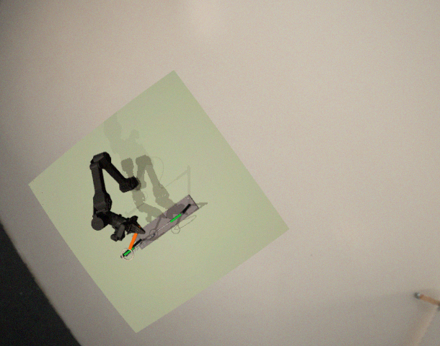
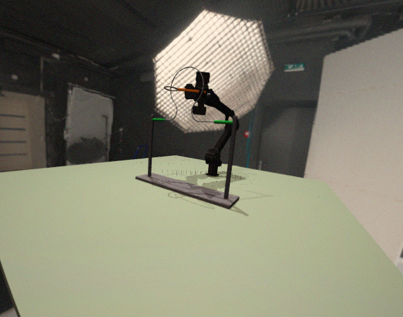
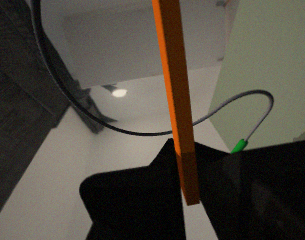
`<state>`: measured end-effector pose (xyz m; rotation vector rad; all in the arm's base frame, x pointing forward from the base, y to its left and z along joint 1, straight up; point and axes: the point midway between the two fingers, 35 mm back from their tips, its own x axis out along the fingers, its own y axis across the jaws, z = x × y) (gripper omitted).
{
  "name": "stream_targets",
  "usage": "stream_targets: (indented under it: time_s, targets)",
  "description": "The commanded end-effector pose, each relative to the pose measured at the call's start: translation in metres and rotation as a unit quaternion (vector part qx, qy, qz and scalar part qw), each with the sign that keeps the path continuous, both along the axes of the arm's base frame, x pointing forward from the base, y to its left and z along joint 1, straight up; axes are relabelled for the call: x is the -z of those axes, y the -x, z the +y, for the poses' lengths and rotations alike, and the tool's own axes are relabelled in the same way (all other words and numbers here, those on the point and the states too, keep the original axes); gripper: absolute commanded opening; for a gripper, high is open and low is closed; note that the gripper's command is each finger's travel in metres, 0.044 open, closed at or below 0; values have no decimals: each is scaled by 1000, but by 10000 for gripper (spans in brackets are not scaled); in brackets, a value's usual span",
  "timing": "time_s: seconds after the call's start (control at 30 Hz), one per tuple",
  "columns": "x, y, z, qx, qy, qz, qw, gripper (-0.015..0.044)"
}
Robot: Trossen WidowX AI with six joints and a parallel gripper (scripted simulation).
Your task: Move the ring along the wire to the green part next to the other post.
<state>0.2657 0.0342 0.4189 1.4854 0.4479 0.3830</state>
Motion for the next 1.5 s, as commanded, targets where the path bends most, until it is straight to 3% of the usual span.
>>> stream_targets:
  time_s: [0.0,1.47]
  targets:
    - [1,-1,-1,2,25,1,1000,-150]
    - [18,-1,-7,12,303,15,953,-150]
